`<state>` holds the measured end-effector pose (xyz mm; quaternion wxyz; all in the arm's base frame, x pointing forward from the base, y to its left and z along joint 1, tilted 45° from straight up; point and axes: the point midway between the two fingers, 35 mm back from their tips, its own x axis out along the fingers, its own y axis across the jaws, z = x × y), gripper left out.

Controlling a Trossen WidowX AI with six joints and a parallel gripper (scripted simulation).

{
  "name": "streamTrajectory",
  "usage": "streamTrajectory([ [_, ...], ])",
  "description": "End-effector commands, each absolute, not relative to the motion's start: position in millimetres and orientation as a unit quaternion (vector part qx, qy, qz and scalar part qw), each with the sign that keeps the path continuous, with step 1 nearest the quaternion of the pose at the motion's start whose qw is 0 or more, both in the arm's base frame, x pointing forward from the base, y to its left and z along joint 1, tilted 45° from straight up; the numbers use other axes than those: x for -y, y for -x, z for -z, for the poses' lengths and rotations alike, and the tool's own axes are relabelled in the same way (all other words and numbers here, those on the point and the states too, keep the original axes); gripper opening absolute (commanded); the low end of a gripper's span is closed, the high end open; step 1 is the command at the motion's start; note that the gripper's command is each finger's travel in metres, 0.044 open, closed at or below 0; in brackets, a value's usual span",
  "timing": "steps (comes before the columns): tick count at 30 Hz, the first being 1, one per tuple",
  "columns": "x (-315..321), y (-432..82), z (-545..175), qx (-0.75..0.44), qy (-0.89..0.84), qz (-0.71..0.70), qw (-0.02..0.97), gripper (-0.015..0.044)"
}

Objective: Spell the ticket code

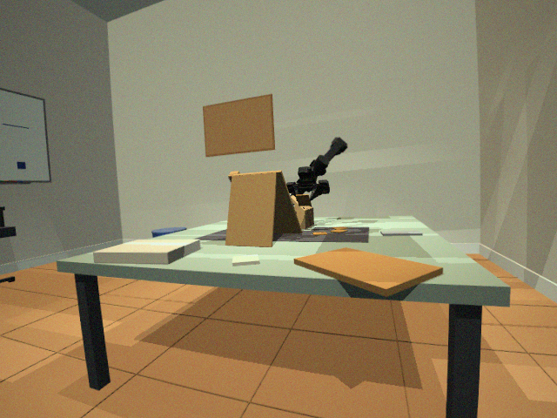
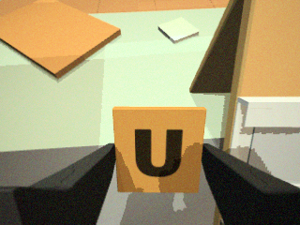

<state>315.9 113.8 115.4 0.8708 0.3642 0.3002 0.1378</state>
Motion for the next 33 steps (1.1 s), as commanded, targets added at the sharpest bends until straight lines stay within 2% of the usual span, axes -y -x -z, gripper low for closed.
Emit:
streamTrajectory([
  [1, -112, -315, -110, -0.305, -0.361, -0.138, 0.870, 0.0000],
  [33, -101, -315, -98, -0.305, -0.361, -0.138, 0.870, 0.0000],
])
